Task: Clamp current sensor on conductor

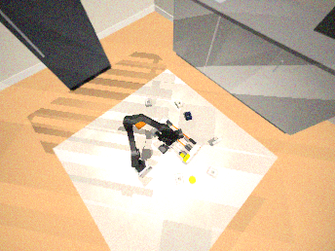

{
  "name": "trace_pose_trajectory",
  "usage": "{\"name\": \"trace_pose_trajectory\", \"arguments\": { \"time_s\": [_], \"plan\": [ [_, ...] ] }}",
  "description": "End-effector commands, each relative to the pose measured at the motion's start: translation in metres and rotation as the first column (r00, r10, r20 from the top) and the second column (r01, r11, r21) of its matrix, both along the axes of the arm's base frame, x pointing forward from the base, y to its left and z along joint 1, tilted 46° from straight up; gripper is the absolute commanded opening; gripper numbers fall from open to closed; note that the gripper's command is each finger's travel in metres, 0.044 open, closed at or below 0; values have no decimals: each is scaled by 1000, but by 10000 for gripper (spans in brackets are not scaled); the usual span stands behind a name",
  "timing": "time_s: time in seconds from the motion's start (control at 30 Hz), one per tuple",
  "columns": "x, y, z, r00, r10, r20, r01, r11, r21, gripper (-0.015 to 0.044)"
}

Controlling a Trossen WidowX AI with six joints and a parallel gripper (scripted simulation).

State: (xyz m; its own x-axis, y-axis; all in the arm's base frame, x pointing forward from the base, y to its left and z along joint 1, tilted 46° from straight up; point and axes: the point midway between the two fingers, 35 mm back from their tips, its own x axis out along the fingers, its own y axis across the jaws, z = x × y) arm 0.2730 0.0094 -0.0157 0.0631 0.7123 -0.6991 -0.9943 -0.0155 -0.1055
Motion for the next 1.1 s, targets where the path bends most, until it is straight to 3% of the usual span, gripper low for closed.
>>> {"name": "trace_pose_trajectory", "arguments": {
  "time_s": [0.0,0.23,1.07],
  "plan": [
    [0,0,0,1000,2,0,-2,1000,0,79],
    [0,0,0,1000,2,0,-2,1000,0,257],
    [0,0,0,1000,2,0,-2,1000,0,257]
  ]
}}
